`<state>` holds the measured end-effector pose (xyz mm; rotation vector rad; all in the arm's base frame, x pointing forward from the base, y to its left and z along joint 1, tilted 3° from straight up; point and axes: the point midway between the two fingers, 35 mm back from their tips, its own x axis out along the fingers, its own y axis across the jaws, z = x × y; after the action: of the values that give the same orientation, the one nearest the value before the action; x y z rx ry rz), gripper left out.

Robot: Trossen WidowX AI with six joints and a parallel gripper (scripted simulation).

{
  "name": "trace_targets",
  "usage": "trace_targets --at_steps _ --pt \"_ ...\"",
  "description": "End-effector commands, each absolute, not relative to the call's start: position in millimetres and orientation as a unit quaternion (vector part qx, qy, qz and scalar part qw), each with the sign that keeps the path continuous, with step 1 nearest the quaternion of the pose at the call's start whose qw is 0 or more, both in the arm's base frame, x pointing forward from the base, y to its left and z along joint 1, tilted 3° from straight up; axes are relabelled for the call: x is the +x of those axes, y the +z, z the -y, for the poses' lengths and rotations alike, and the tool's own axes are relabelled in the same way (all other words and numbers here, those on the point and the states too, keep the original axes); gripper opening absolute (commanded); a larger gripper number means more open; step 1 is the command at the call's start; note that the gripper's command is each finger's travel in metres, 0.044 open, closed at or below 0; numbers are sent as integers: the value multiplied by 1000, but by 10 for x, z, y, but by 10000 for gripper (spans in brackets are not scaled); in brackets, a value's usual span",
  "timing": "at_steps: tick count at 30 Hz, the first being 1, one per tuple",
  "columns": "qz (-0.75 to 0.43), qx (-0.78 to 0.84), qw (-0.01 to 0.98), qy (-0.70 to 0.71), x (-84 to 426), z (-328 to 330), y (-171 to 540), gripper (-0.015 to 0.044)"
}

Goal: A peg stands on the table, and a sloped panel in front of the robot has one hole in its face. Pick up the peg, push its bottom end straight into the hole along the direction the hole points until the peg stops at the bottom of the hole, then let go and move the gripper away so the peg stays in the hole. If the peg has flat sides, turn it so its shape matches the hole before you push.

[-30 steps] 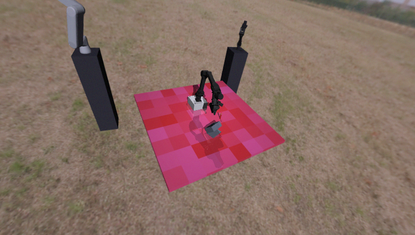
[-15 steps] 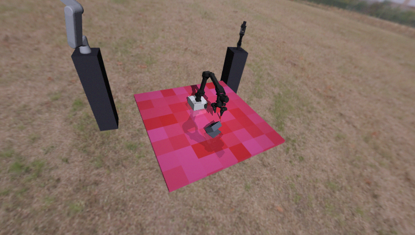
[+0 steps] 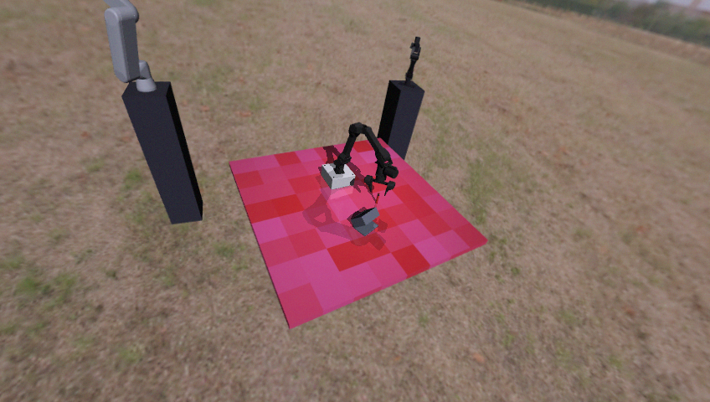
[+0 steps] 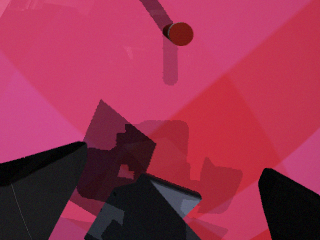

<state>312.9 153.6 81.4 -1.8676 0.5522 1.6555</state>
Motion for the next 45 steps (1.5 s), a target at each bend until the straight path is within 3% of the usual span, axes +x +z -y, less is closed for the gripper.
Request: trace_targets --at_steps 1,9,45 --pt "-169 -701 240 650 2991 -1660 745 440" --pt "-89 -696 138 699 2704 -1886 616 440" --pt "-87 -696 136 700 2728 -1940 135 440"
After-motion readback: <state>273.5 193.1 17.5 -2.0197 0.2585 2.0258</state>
